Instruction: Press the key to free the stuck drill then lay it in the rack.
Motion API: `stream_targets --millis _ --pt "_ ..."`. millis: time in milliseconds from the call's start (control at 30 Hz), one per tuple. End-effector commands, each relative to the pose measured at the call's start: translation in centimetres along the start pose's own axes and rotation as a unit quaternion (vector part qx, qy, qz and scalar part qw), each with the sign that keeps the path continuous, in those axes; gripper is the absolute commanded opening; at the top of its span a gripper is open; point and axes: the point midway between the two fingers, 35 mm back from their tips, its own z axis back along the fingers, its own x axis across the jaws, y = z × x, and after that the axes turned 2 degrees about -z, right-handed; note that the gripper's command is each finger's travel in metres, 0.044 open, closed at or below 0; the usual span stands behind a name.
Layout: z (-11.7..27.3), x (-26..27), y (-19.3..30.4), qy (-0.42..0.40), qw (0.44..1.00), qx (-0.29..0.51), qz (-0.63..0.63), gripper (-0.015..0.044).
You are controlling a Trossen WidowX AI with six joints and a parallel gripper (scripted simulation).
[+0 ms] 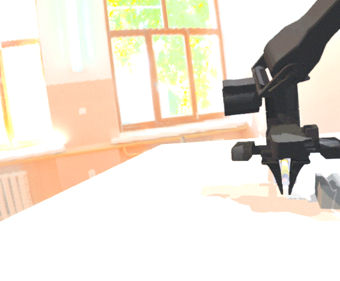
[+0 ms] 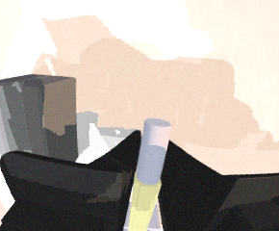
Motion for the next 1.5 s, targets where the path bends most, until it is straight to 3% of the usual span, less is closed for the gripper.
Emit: stream_targets --millis 0,767,1467 --pt "0.2 -0.2 -0.7 0.004 1.000 -0.001 -0.001 0.0000" --pt "0.1 -0.1 -4.1 0.004 1.000 -0.002 -0.001 0.0000" --pt "1.2 0.3 -3.7 0.004 1.000 -0.001 -0.001 0.0000"
